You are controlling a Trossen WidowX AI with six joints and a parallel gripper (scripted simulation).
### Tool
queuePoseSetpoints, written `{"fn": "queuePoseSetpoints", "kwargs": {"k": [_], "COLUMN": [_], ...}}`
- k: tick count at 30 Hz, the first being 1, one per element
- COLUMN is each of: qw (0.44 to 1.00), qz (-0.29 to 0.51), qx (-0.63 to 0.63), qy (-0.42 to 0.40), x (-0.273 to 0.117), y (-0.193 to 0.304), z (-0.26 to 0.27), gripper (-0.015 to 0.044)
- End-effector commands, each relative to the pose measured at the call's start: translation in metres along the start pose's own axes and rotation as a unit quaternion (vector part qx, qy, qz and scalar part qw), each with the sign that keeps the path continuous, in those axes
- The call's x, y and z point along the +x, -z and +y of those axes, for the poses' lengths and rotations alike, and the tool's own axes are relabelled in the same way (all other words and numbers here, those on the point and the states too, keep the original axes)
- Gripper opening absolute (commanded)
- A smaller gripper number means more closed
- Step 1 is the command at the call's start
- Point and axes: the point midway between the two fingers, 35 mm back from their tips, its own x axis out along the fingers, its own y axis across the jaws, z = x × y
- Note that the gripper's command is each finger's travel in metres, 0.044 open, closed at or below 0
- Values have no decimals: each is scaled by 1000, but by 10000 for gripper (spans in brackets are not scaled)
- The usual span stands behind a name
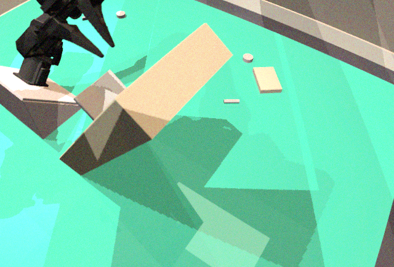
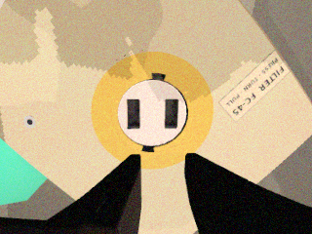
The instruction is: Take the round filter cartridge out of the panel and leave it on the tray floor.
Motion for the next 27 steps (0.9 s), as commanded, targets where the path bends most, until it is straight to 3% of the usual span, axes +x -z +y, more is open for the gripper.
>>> {"fn": "queuePoseSetpoints", "kwargs": {"k": [1,27], "qw": [1000,1000], "qz": [-3,-3], "qx": [0,-1], "qy": [1,0], "x": [3,45], "y": [-1,-1], "z": [1,1], "gripper": [91,91]}}
